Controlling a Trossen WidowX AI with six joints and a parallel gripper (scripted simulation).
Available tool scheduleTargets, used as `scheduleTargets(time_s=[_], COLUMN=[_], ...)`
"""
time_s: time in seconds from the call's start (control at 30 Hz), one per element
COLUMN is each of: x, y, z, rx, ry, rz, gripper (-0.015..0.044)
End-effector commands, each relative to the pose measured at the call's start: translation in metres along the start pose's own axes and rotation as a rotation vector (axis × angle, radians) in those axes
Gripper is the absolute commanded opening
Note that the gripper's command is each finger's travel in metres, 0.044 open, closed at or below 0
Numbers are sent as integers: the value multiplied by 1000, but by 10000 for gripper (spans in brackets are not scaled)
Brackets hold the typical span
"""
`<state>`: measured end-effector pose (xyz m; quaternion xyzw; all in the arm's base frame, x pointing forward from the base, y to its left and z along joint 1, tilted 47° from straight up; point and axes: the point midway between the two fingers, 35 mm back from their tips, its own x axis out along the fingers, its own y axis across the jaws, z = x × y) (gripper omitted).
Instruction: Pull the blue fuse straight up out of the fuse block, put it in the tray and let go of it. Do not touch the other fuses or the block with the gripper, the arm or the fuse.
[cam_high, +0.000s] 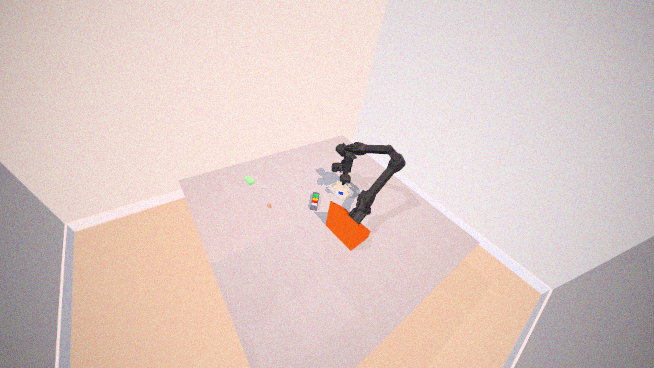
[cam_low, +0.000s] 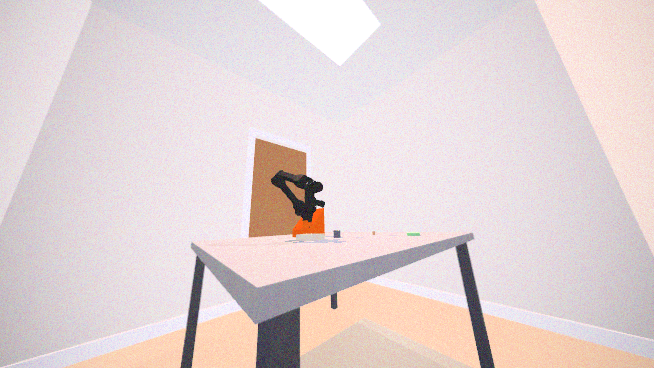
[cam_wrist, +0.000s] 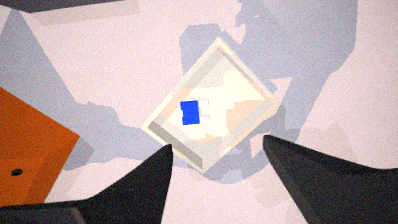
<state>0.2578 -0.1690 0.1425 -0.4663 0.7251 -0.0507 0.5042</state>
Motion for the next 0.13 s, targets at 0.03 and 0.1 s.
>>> scheduleTargets(time_s=[0.03, 0.1], x=[0, 0], y=[0, 0], z=[0, 0], rx=[0, 0], ry=[0, 0], rz=[0, 0], gripper=[330, 330])
